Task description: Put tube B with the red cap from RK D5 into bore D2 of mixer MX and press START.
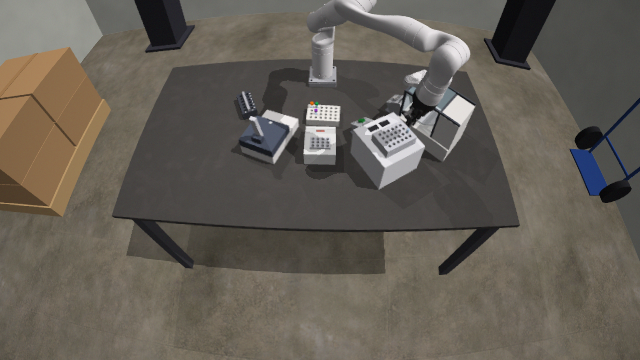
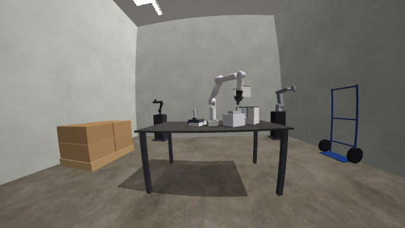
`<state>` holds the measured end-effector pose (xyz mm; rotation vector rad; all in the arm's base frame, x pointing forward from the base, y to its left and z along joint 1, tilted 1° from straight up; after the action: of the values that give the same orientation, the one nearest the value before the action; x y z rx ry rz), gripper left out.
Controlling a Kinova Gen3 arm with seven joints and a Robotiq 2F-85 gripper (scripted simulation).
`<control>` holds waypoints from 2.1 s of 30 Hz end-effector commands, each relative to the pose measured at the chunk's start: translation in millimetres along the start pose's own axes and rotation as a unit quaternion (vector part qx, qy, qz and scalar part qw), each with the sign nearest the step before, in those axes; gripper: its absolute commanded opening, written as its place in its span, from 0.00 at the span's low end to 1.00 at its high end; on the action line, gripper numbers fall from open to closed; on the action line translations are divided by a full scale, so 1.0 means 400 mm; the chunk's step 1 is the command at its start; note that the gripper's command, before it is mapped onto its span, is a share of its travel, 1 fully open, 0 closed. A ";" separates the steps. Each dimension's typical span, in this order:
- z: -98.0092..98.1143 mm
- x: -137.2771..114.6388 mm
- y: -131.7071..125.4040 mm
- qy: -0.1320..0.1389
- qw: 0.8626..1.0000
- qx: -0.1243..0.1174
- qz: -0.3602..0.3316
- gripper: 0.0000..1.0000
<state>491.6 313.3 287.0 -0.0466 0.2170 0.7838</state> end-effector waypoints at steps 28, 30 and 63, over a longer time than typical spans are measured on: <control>-0.051 0.014 -0.003 0.000 1.000 0.000 0.000 0.10; -0.050 0.014 -0.003 0.000 1.000 0.000 0.000 0.10; -0.048 0.013 -0.003 0.000 1.000 0.000 0.000 0.10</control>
<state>492.4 313.8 265.7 -0.0470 0.2190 0.7841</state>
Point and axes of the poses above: the point where the finger pads meet when closed, its own z axis back along the fingers, its own y axis across the jaws, x = y × z, the point moved 7 cm from there along z, back along the fingers, and after that the axes turned 11 degrees about z, right-handed, at the moved point
